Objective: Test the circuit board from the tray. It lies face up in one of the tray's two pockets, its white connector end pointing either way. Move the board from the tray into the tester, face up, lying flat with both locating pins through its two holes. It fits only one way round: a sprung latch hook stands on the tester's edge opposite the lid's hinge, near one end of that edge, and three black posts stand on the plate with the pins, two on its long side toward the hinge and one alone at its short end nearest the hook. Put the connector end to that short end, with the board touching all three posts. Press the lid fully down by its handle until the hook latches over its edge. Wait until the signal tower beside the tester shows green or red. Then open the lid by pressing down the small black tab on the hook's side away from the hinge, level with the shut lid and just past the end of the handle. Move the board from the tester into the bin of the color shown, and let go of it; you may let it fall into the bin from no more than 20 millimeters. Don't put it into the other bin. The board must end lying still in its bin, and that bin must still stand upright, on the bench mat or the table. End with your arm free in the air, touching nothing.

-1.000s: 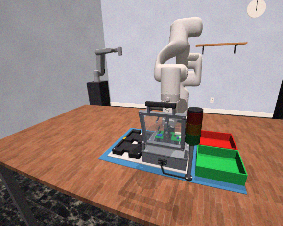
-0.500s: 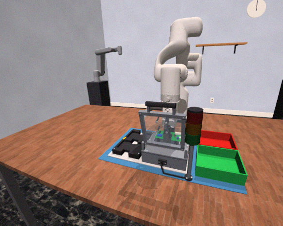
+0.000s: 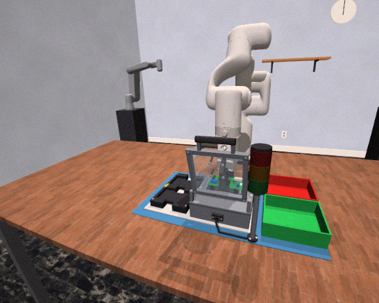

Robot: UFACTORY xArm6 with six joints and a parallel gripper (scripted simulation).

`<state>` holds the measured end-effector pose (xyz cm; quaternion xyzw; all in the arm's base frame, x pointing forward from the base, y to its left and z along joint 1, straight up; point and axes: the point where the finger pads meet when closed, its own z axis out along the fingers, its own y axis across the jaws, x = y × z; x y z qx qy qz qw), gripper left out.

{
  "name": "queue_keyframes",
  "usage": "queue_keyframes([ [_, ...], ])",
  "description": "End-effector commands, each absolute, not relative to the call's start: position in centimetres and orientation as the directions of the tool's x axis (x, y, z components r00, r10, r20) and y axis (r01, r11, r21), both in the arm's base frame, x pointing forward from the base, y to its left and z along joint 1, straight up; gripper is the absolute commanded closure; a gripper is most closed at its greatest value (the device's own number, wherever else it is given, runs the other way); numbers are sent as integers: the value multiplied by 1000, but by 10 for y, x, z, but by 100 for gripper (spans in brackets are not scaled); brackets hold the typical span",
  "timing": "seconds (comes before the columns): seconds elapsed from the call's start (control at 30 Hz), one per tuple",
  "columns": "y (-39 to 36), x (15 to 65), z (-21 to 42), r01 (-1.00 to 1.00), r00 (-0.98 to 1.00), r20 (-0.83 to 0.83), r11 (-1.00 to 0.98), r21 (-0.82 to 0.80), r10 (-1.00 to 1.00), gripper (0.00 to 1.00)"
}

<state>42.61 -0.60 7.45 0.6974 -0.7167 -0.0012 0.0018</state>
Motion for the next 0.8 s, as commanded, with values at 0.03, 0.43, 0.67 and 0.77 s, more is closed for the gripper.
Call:
queue_keyframes([
  [0.03, -6, 428, 76, -1000, -27, 1, 27, 0, -1000, 21],
  [0.43, -6, 428, 76, -1000, -27, 1, 27, 0, -1000, 21],
  [0.67, -6, 428, 75, -1000, -27, 1, 27, 0, -1000, 21],
  [0.77, -6, 428, 74, -1000, -27, 1, 27, 0, -1000, 21],
])
